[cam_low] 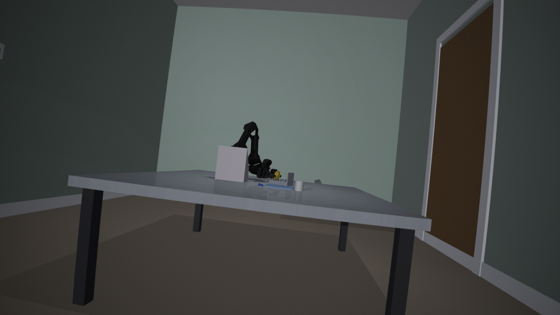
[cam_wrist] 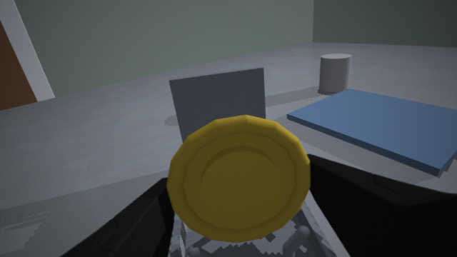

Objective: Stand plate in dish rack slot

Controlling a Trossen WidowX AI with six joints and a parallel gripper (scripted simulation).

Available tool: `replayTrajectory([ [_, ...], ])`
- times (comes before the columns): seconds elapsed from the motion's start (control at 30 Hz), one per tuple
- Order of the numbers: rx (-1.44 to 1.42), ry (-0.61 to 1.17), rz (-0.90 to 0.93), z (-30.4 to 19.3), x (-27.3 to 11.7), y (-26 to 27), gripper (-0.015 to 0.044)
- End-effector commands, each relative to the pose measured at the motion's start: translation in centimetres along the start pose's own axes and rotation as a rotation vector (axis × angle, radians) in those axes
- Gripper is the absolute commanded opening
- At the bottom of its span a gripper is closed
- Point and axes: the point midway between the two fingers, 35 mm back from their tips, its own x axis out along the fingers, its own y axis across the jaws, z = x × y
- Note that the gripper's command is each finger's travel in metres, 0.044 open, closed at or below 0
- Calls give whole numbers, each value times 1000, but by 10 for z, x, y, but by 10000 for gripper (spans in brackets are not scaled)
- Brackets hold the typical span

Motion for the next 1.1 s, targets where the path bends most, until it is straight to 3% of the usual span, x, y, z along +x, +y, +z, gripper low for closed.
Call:
replayTrajectory([
  [0.0, 0, 0, 0, 0, 0, 0, 52],
  [0.43, 0, 0, 0, 0, 0, 0, 394],
  [0.73, 0, 1, -2, 5, 0, 1, 400],
  [1.07, 13, -1, -4, 82, -5, 10, 400],
])
